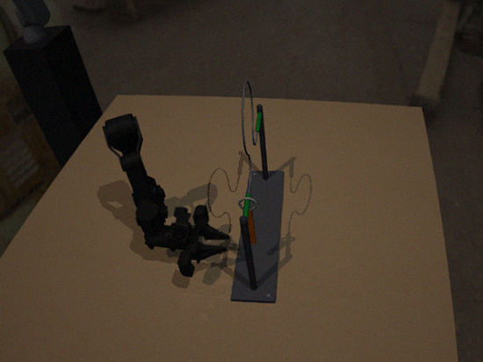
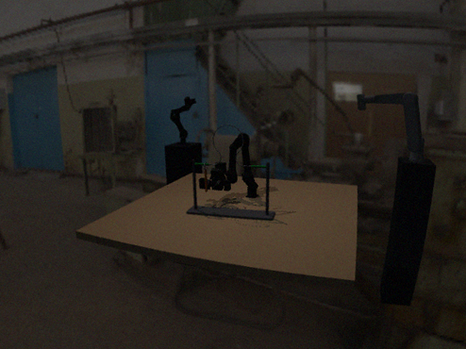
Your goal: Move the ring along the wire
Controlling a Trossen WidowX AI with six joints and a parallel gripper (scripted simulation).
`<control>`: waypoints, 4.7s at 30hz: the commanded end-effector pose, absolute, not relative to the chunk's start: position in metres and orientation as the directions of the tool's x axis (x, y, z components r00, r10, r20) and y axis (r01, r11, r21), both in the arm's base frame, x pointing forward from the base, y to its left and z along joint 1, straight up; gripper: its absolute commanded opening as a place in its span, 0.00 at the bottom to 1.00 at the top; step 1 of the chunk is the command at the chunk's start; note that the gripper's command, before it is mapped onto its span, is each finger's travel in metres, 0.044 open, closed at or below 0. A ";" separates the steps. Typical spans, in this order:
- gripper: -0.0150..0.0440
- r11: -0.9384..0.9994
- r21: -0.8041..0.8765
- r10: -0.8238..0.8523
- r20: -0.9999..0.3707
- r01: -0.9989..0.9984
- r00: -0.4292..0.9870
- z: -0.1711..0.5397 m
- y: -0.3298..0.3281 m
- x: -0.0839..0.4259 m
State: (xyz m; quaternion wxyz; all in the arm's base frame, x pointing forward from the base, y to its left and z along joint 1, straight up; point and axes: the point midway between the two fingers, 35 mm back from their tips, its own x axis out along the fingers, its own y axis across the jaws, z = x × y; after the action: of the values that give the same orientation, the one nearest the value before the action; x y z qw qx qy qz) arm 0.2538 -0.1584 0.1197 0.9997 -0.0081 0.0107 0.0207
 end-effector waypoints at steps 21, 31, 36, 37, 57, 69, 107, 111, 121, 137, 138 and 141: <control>0.53 0.995 -0.016 0.103 0.010 -0.102 0.995 0.141 -0.157 0.291; 0.53 0.995 -0.016 0.103 0.012 -0.102 0.995 0.142 -0.156 0.307; 0.53 0.995 -0.016 0.103 0.013 -0.102 0.995 0.142 -0.155 0.314; 0.53 0.995 -0.016 0.103 0.013 -0.102 0.995 0.142 -0.155 0.316; 0.53 0.995 -0.016 0.103 0.015 -0.102 0.995 0.143 -0.148 0.346; 0.53 0.995 -0.016 0.103 0.015 -0.102 0.995 0.143 -0.148 0.346; 0.00 0.994 -0.023 0.106 0.020 -0.106 0.994 0.145 -0.147 0.346; 0.00 0.994 -0.023 0.106 0.020 -0.106 0.994 0.146 -0.147 0.346; 0.00 0.994 -0.017 0.105 0.020 -0.105 0.994 0.154 -0.148 0.346; 0.00 0.994 -0.017 0.105 0.020 -0.105 0.994 0.154 -0.148 0.346; 0.00 0.994 -0.017 0.105 0.020 -0.105 0.994 0.154 -0.148 0.346; 0.00 0.994 -0.017 0.105 0.020 -0.105 0.994 0.154 -0.148 0.346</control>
State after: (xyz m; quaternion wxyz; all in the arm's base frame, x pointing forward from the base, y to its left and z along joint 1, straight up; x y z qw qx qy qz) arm 0.3458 -0.1479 0.1535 0.9985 -0.0090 -0.0102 0.0522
